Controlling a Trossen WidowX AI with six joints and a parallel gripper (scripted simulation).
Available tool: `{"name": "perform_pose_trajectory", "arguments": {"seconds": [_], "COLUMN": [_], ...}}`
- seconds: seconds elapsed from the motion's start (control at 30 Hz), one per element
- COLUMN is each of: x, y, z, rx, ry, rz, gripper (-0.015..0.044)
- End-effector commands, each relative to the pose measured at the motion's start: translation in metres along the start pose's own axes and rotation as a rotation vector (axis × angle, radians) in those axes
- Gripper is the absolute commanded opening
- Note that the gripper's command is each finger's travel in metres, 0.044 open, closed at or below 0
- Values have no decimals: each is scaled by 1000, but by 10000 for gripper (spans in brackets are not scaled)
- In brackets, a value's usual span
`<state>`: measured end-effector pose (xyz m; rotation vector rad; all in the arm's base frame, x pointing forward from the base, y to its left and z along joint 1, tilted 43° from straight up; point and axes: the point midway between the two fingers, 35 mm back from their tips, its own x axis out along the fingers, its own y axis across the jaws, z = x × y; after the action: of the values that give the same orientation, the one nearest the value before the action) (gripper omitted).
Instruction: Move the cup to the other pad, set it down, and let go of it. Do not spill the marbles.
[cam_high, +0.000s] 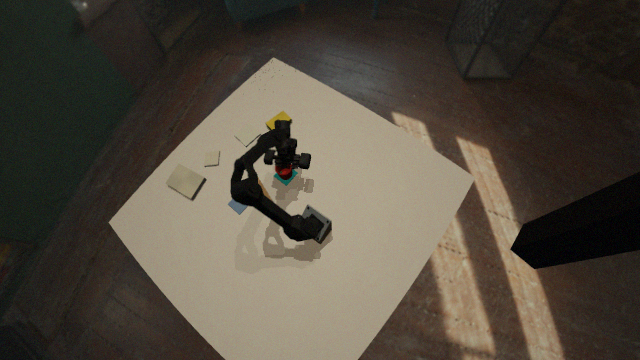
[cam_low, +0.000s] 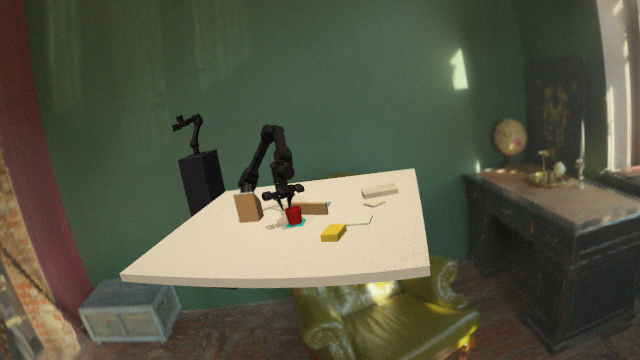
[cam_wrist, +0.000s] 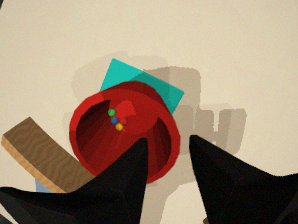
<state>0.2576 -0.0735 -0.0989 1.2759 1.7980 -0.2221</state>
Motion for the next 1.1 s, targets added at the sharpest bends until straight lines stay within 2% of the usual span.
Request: {"name": "perform_pose_trajectory", "arguments": {"seconds": [0.0, 0.3, 0.7, 1.07], "x": [-10, -21, -24, -71], "y": [1, -1, -1, -1], "z": [0, 0, 1, 2], "rx": [-8, -6, 2, -4], "ry": [-5, -3, 0, -4], "rz": [-4, -3, 1, -4], "gripper": [128, 128, 440, 440]}}
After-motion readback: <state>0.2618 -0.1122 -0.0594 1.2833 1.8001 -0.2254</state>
